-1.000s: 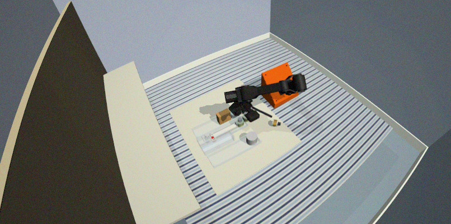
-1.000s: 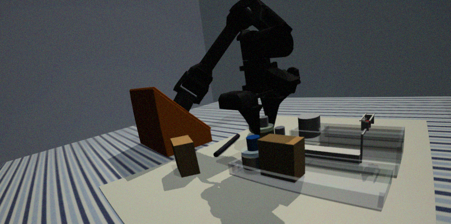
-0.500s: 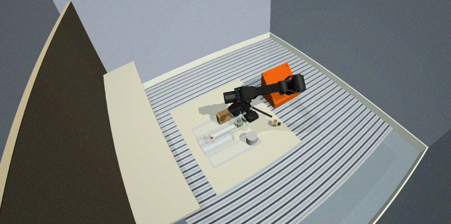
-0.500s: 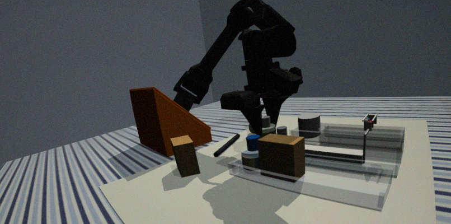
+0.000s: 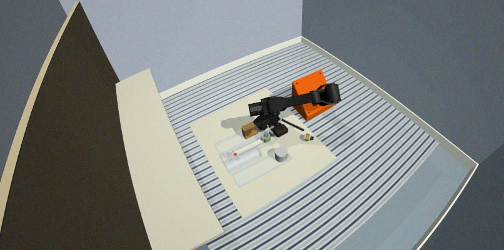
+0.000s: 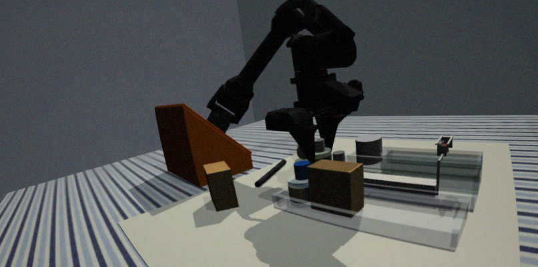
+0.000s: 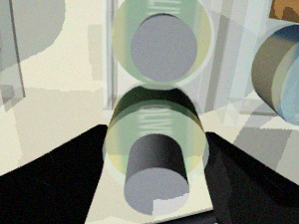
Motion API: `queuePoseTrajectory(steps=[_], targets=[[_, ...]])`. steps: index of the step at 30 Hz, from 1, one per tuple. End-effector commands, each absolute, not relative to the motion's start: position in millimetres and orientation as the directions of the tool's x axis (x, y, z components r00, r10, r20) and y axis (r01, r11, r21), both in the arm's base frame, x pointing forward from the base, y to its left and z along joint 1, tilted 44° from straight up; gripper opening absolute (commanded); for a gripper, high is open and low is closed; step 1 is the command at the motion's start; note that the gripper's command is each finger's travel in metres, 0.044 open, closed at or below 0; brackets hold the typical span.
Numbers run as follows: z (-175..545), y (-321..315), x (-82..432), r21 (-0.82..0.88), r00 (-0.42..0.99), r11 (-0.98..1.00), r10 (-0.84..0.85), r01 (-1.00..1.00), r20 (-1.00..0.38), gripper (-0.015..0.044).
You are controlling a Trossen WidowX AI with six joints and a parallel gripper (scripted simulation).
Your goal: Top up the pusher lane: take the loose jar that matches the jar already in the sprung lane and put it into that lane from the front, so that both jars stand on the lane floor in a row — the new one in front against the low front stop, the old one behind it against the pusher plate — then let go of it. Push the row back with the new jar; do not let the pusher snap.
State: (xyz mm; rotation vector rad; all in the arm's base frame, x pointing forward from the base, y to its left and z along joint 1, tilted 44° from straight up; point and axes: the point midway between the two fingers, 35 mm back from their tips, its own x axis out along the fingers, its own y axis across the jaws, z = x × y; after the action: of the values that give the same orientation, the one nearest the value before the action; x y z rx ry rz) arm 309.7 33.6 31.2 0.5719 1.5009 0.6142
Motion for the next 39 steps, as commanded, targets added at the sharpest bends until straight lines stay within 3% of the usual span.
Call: queuePoseTrajectory(steps=[1, 39], targets=[[34.0, 32.4, 320.9, 0.687, 0.002, 0.726, 0.687, -0.033, -0.726, 0.0], [37.6, 32.1, 335.1, 0.687, 0.003, 0.726, 0.688, -0.033, -0.726, 0.0]])
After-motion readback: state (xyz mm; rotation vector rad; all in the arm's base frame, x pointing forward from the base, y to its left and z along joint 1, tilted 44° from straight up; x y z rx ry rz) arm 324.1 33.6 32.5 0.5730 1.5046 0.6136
